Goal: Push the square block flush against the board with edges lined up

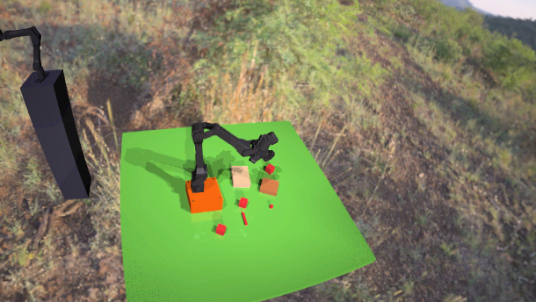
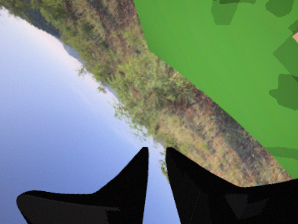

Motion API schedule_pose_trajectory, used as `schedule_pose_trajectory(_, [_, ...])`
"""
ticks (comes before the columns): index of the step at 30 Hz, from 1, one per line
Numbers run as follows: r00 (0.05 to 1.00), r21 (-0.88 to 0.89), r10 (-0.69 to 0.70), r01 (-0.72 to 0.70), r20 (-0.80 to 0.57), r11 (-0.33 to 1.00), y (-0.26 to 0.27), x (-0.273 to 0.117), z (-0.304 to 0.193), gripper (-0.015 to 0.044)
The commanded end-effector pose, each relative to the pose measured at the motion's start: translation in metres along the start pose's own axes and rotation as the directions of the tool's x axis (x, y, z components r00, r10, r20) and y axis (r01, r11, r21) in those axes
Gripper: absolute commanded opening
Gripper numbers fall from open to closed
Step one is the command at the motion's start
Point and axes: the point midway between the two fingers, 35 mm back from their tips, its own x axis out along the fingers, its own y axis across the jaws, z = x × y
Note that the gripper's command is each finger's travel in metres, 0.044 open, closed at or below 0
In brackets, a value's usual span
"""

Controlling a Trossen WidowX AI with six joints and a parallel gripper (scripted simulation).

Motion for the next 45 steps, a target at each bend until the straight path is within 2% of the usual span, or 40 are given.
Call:
schedule_pose_trajectory(1, [0.999, -0.019, -0.023, 0.024, 0.03, 1.0, -0.007, 0.011, 0.003, 0.0])
schedule_pose_trajectory(14, [0.975, -0.086, -0.162, 0.176, 0.154, 0.981, -0.049, 0.048, 0.015, 0.0])
schedule_pose_trajectory(26, [0.909, -0.161, -0.321, 0.37, 0.267, 0.915, -0.096, 0.07, 0.021, 0.0])
schedule_pose_trajectory(36, [0.809, -0.229, -0.462, 0.559, 0.364, 0.797, -0.139, 0.079, 0.023, 0.0])
schedule_pose_trajectory(45, [0.682, -0.29, -0.576, 0.722, 0.45, 0.628, -0.178, 0.078, 0.023, 0.0])
